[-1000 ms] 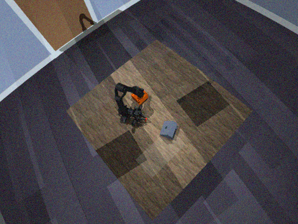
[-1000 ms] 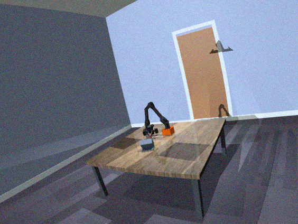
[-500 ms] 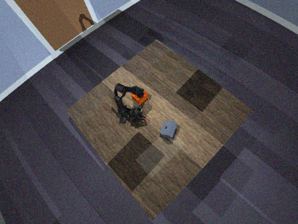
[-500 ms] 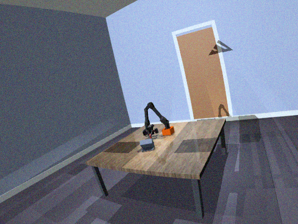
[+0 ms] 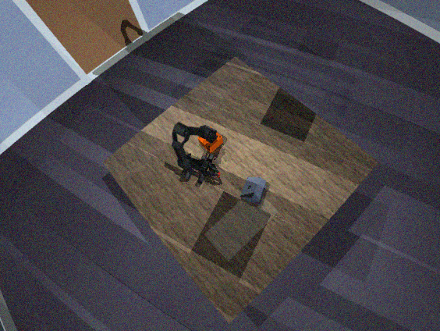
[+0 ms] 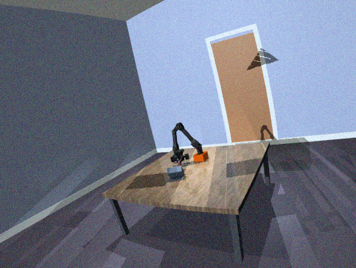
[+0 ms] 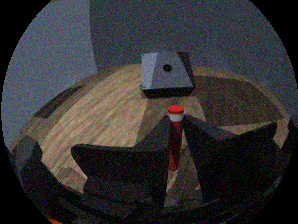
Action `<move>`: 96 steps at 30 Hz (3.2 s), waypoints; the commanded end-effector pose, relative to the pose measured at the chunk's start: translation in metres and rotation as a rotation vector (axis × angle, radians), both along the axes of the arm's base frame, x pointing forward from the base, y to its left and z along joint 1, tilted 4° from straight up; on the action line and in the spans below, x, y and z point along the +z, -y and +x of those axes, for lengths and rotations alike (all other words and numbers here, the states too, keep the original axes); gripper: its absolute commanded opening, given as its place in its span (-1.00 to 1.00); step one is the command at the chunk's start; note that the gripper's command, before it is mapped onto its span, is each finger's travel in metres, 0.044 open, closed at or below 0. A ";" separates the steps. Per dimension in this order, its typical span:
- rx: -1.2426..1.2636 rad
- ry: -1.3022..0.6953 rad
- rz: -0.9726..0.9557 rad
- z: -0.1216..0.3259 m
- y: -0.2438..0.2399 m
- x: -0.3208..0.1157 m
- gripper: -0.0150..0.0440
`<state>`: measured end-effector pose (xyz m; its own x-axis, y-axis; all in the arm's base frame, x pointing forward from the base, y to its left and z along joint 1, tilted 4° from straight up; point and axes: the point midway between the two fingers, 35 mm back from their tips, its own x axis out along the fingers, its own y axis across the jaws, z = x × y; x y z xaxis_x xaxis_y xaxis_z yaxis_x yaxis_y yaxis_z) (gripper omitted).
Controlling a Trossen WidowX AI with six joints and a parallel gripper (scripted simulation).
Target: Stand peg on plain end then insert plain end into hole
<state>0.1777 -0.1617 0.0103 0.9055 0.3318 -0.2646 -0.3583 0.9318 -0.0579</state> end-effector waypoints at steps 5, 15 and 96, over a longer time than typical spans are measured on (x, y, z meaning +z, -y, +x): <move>-0.001 0.002 0.001 -0.002 0.001 -0.002 -0.33; -0.005 0.009 0.005 -0.004 0.002 -0.002 -0.33; -0.028 0.044 0.031 -0.010 0.005 -0.001 -0.05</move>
<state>0.1675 -0.1670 0.0090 0.9255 0.3127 -0.2140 -0.3290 0.9433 -0.0446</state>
